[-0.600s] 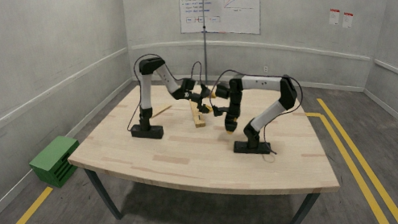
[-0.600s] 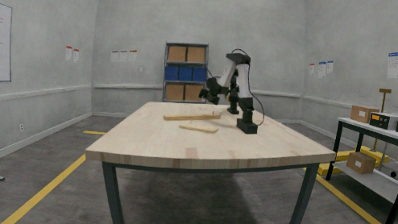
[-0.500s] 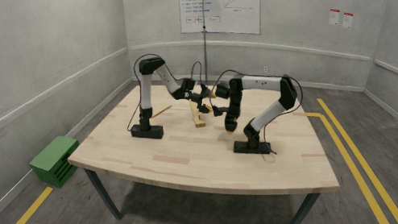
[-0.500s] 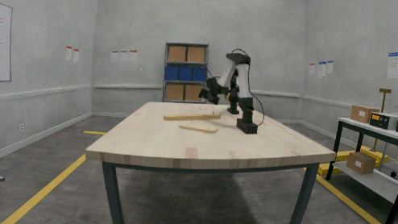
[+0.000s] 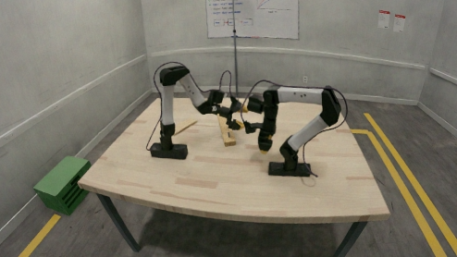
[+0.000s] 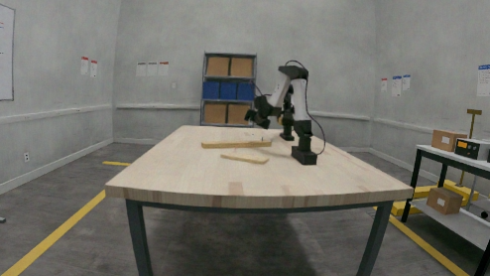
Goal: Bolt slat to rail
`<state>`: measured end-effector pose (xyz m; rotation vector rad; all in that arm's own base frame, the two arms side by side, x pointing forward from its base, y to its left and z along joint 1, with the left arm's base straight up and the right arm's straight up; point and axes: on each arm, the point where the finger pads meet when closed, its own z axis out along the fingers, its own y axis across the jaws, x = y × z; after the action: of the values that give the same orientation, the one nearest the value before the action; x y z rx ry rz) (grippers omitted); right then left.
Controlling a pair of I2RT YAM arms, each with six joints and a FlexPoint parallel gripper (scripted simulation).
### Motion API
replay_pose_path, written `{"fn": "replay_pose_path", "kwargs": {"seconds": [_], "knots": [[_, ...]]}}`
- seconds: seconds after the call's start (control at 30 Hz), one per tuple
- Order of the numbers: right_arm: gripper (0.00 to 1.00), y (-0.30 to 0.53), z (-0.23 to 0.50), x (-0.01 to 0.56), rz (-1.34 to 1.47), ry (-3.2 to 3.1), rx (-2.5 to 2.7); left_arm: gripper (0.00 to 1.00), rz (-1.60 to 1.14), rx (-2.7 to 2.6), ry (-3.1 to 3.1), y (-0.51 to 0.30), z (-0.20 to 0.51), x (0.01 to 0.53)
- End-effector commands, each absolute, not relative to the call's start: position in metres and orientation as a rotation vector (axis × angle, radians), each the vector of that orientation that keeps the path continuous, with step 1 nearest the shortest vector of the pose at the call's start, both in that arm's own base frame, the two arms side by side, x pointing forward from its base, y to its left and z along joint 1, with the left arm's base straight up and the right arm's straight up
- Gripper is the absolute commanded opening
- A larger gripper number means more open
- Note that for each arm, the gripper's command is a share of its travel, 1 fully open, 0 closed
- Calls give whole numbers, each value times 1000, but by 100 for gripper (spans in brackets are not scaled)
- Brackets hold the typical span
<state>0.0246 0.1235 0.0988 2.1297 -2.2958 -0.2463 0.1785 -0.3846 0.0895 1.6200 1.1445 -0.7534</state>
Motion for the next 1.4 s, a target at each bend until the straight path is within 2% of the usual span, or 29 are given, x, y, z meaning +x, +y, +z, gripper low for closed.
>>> {"fn": "replay_pose_path", "kwargs": {"seconds": [0.0, 0.43, 0.5, 1.0, 1.37], "knots": [[100, 133, 105, 31, -276, -2344, 2136, 100, -739, 1585, 1136, -387, 104, 188], [100, 175, 129, 100, -397, -2798, 1968, 100, -595, 1329, 1318, -353, 159, 272], [100, 175, 129, 100, -397, -2798, 1968, 100, -595, 1329, 1318, -353, 159, 272], [100, 188, 180, 197, -493, -3353, 1665, 100, -433, 1001, 1478, -282, 226, 350], [100, 174, 219, 254, -504, -3680, 1419, 100, -339, 795, 1541, -227, 267, 381]]}}
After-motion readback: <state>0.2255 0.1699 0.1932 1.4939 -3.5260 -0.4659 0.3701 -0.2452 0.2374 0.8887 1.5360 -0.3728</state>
